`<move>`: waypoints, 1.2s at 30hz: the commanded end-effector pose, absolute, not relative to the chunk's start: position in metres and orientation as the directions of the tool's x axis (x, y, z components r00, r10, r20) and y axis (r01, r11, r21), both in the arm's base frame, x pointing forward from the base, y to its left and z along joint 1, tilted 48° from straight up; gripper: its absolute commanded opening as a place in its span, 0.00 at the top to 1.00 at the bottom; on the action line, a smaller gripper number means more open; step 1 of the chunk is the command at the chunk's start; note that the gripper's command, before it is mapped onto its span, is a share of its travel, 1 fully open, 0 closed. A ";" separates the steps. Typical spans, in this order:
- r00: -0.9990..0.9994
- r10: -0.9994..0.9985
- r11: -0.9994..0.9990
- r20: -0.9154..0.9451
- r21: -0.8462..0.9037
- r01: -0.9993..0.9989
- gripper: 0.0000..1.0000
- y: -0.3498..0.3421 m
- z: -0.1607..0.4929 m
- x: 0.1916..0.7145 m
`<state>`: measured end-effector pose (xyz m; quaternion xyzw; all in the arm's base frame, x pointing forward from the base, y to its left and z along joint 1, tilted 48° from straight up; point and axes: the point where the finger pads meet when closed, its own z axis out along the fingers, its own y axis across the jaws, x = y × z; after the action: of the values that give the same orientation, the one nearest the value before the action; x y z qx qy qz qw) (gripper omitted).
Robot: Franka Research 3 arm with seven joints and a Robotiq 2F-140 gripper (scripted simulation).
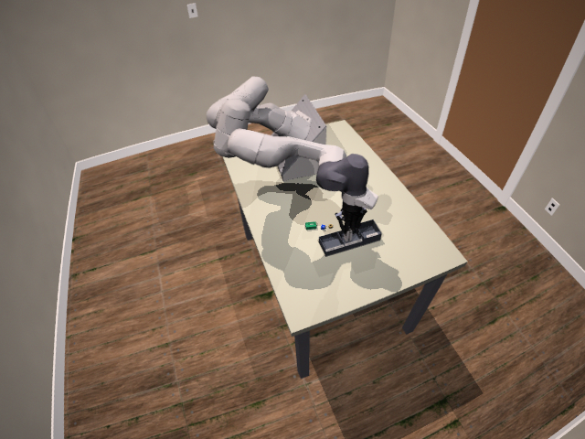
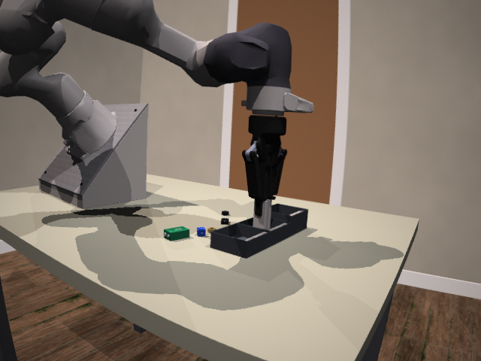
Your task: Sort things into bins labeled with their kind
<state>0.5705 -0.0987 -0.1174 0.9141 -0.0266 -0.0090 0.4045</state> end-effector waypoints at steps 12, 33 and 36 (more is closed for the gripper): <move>0.998 -0.061 -0.671 0.012 0.740 -0.050 0.95 -0.101 -0.118 0.572; 0.998 -0.061 -0.671 0.012 0.740 -0.050 0.95 -0.100 -0.117 0.572; 0.998 -0.061 -0.671 0.012 0.740 -0.050 0.95 -0.097 -0.114 0.572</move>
<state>0.5706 -0.0987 -0.1171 0.9141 -0.0269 -0.0089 0.4045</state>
